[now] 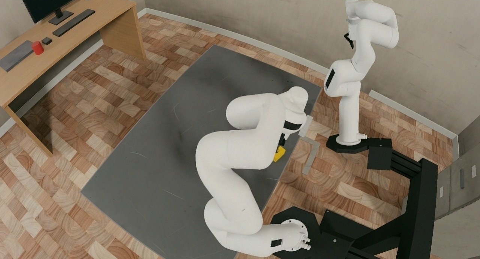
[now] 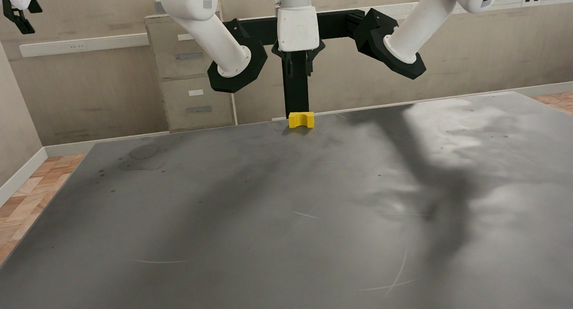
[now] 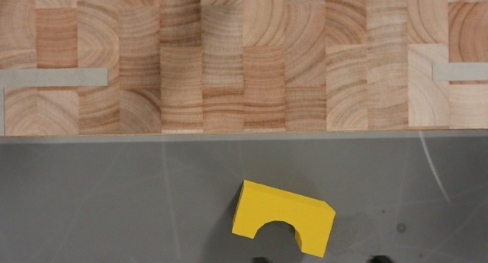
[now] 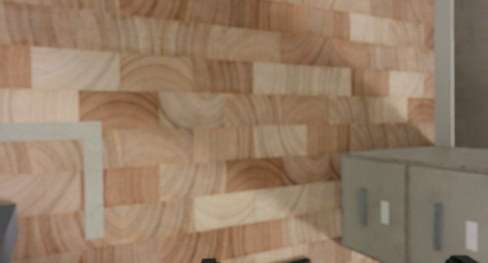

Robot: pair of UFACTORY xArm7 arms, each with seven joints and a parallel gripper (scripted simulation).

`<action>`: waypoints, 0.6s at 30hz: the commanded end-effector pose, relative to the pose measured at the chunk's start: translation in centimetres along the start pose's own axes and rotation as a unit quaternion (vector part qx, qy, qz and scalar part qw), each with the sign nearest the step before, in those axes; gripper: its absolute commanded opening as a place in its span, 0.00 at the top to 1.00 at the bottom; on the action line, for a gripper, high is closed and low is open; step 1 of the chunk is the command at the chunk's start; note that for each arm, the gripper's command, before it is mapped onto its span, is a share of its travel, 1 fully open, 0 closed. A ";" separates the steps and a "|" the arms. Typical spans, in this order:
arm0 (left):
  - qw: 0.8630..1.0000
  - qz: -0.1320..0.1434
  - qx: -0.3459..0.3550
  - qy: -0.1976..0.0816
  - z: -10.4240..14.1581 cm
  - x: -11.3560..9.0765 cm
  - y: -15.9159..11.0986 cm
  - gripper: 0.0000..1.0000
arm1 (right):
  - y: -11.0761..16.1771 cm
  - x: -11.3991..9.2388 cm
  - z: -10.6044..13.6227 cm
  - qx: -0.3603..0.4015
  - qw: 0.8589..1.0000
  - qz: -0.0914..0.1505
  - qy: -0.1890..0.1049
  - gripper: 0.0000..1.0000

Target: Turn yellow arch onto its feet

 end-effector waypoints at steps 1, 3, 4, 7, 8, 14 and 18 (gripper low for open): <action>1.000 0.001 0.016 -0.003 -0.1 0.0 0.0 0.00 | 0.1 -0.2 -0.1 0.001 1.000 0.000 0.002 0.00; 1.000 0.003 0.027 -0.006 -0.2 0.1 0.1 0.00 | 0.1 -0.2 -0.1 0.001 1.000 0.000 0.002 0.00; 0.999 0.005 0.041 -0.008 -0.2 0.3 0.2 0.00 | 0.1 -0.2 -0.1 0.001 1.000 0.000 0.002 0.00; 0.994 0.017 0.104 -0.021 -0.5 1.0 0.8 0.00 | 0.1 -0.2 -0.1 0.001 1.000 0.000 0.002 0.00; 0.992 0.021 0.121 -0.024 -0.6 1.1 0.9 0.00 | 0.1 -0.2 -0.1 0.001 1.000 0.000 0.002 0.00; 0.975 0.040 0.213 -0.040 -0.9 2.1 1.7 0.00 | 0.1 -0.2 -0.1 0.001 1.000 0.000 0.002 0.00; 0.963 0.050 0.260 -0.048 -1.1 2.5 2.1 0.00 | 0.1 -0.2 -0.1 0.001 1.000 0.000 0.002 0.00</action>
Point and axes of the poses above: on each arm, the point where the finger pads meet when closed, its own x axis out along the fingers, its own y axis across the jaws, z = x × y, the point moved 1 cm from there along -x, back along the fingers, and after that the axes turned 7 degrees about -x, right-handed, at the moved point
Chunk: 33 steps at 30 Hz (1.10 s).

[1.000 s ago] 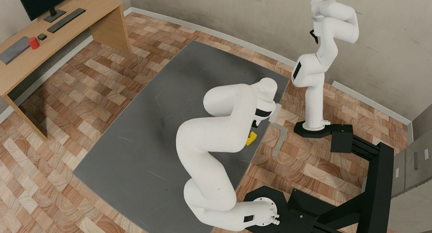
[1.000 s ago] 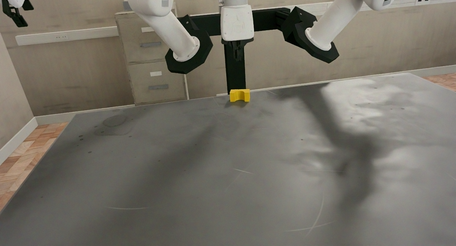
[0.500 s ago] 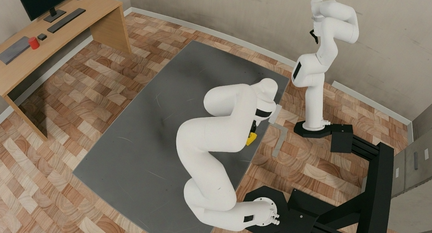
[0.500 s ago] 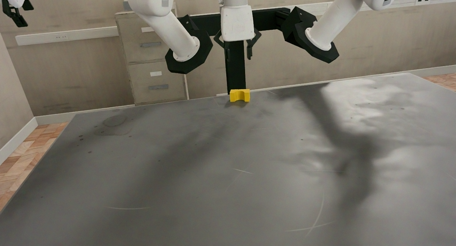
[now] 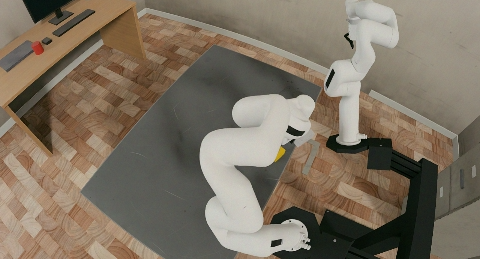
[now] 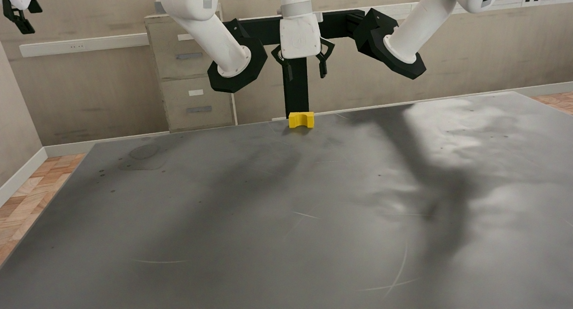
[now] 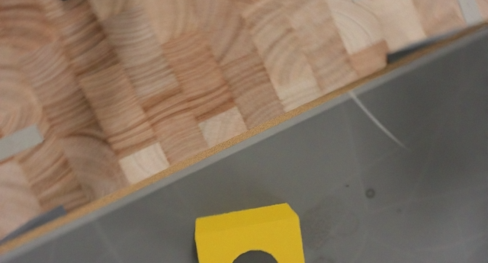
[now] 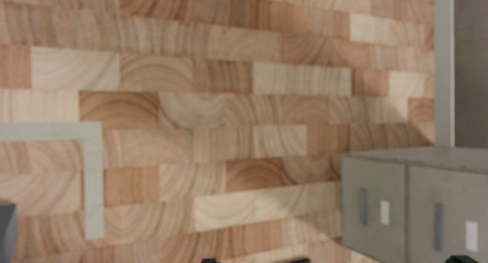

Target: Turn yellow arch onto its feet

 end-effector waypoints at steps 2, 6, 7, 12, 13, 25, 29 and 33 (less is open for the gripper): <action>0.995 0.017 0.092 -0.013 -0.6 0.6 0.3 0.00 | 0.1 -0.2 -0.1 0.001 1.000 0.000 0.002 0.00; 0.988 0.030 0.151 -0.022 -0.9 1.1 0.6 0.00 | 0.1 -0.2 -0.1 0.001 1.000 0.000 0.002 0.00; 0.985 0.034 0.167 -0.024 -1.0 1.3 0.6 0.00 | 0.1 -0.2 -0.1 0.001 1.000 0.000 0.002 0.00; 0.968 0.051 0.245 -0.034 -1.4 1.9 1.0 0.00 | 0.1 -0.2 -0.1 0.001 1.000 0.000 0.002 0.00; 0.963 0.055 0.261 -0.035 -1.5 2.0 1.0 0.00 | 0.1 -0.2 -0.1 0.001 1.000 0.000 0.002 0.00; 0.896 0.096 0.431 -0.053 -2.2 3.2 1.6 0.00 | 0.1 -0.2 -0.1 0.001 1.000 0.000 0.002 0.00; 0.864 0.111 0.487 -0.057 -2.4 3.5 1.7 0.00 | 0.1 -0.2 -0.1 0.001 1.000 0.000 0.002 0.00; 0.829 0.125 0.541 -0.061 -2.6 3.9 1.8 0.00 | 0.1 -0.2 -0.1 0.001 1.000 0.000 0.002 0.00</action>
Point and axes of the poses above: on each arm, the point where the finger pads meet when closed, its own x axis out along the fingers, its own y axis across the jaws, z = x × y, the point moved 1 cm from there along -x, back along the fingers, and after that the axes turned 7 degrees about -x, right-handed, at the moved point
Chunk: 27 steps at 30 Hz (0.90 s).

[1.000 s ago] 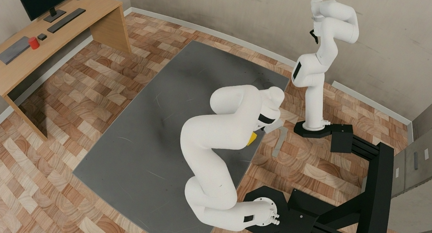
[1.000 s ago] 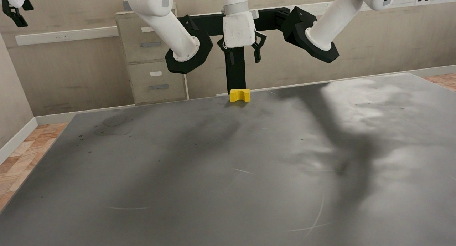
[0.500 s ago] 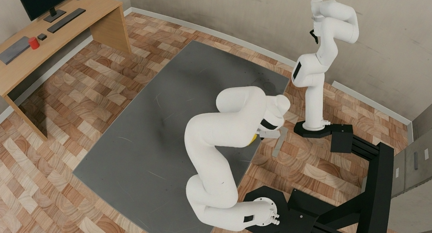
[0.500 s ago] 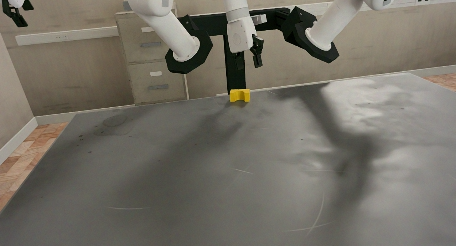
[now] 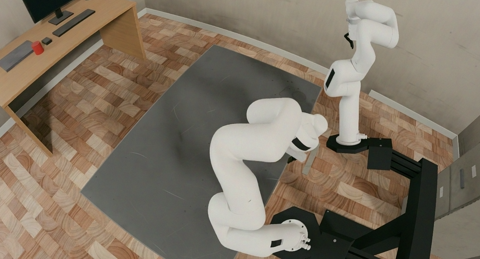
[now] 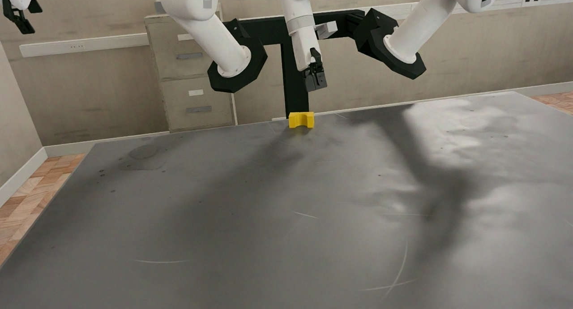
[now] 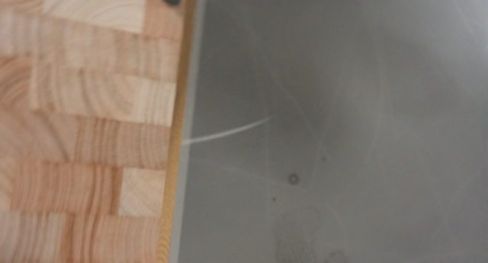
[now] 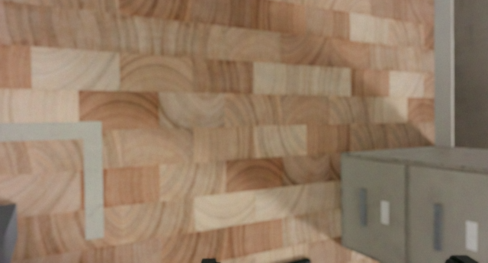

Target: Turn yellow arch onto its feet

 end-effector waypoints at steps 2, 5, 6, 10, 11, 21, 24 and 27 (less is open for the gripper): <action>0.998 0.013 0.065 -0.005 0.0 0.1 -0.2 0.00 | 0.1 -0.2 -0.1 0.001 1.000 0.000 0.002 0.00; 0.990 0.031 0.136 -0.009 -0.2 0.3 -0.4 0.00 | 0.1 -0.2 -0.1 0.001 1.000 0.000 0.002 0.00; 0.988 0.035 0.151 -0.010 -0.2 0.4 -0.4 0.00 | 0.1 -0.2 -0.1 0.001 1.000 0.000 0.002 0.00; 0.975 0.051 0.214 -0.013 -0.2 0.6 -0.6 0.00 | 0.1 -0.2 -0.1 0.001 1.000 0.000 0.002 0.00; 0.972 0.055 0.230 -0.014 -0.2 0.6 -0.7 0.00 | 0.1 -0.2 -0.1 0.001 1.000 0.000 0.002 0.00; 0.922 0.095 0.375 -0.018 -0.1 0.8 -1.2 0.00 | 0.1 -0.2 -0.1 0.001 1.000 0.000 0.002 0.00; 0.903 0.106 0.415 -0.018 -0.1 0.8 -1.4 0.00 | 0.1 -0.2 -0.1 0.001 1.000 0.000 0.002 0.00; 0.881 0.119 0.458 -0.018 0.1 0.8 -1.6 0.00 | 0.1 -0.2 -0.1 0.001 1.000 0.000 0.002 0.00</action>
Point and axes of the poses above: on each arm, the point where the finger pads meet when closed, its own x axis out along the fingers, its own y axis across the jaws, z = x × y, the point moved 1 cm from there along -x, back along the fingers, and after that the axes turned 7 degrees about -x, right-handed, at the moved point
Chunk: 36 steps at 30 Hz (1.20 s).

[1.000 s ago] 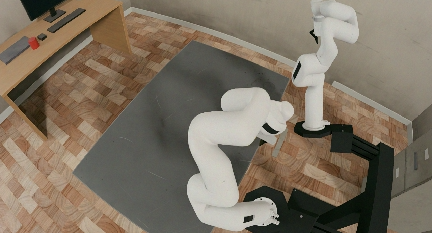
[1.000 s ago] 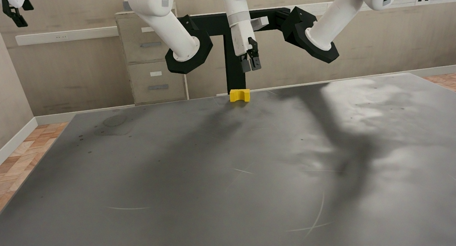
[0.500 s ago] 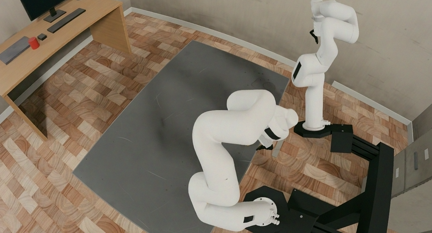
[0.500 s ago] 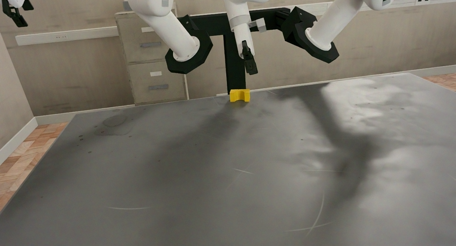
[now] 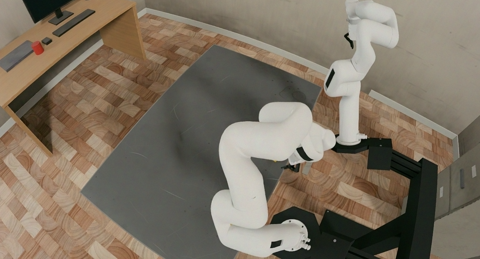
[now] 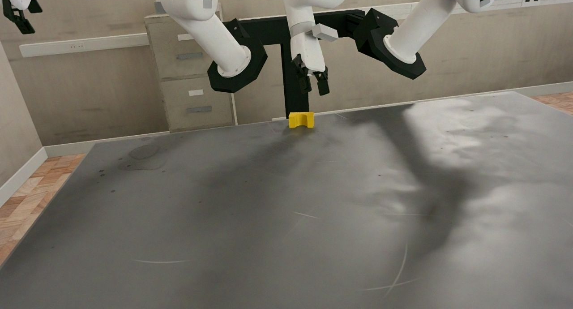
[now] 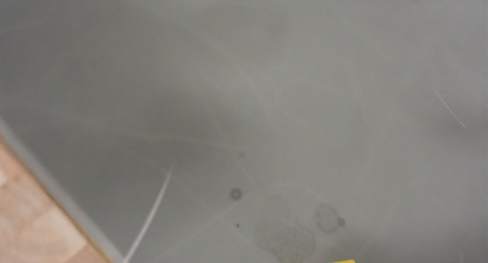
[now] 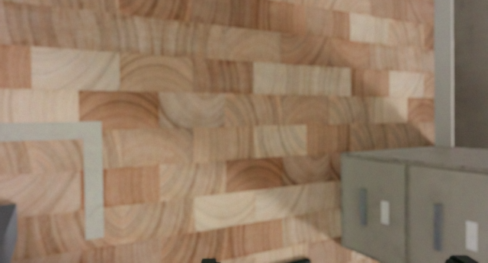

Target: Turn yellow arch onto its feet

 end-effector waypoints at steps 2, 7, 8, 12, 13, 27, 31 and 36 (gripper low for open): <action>0.995 0.025 0.096 -0.001 0.5 -0.2 0.0 0.00 | 0.1 -0.2 -0.1 0.001 1.000 0.000 0.002 0.00; 0.983 0.048 0.175 0.001 0.9 -0.4 0.0 0.00 | 0.1 -0.2 -0.1 0.001 1.000 0.000 0.002 0.00; 0.983 0.048 0.175 0.001 0.9 -0.4 0.0 0.00 | 0.1 -0.2 -0.1 0.001 1.000 0.000 0.002 0.00; 0.968 0.069 0.243 0.005 1.4 -0.6 0.1 0.00 | 0.1 -0.2 -0.1 0.001 1.000 0.000 0.002 0.00; 0.964 0.074 0.257 0.006 1.5 -0.7 0.1 0.00 | 0.1 -0.2 -0.1 0.001 1.000 0.000 0.002 0.00; 0.891 0.133 0.434 0.025 3.0 -1.8 0.3 0.00 | 0.1 -0.2 -0.1 0.001 1.000 0.000 0.002 0.00; 0.868 0.147 0.474 0.031 3.4 -2.1 0.4 0.00 | 0.1 -0.2 -0.1 0.001 1.000 0.000 0.002 0.00; 0.861 0.151 0.485 0.033 3.5 -2.3 0.4 0.00 | 0.1 -0.2 -0.1 0.001 1.000 0.000 0.002 0.00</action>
Point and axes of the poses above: on each arm, the point where the finger pads meet when closed, its own x axis out along the fingers, its own y axis across the jaws, z = x × y, the point moved 1 cm from there along -x, back along the fingers, and after that the axes turned 7 degrees about -x, right-handed, at the moved point
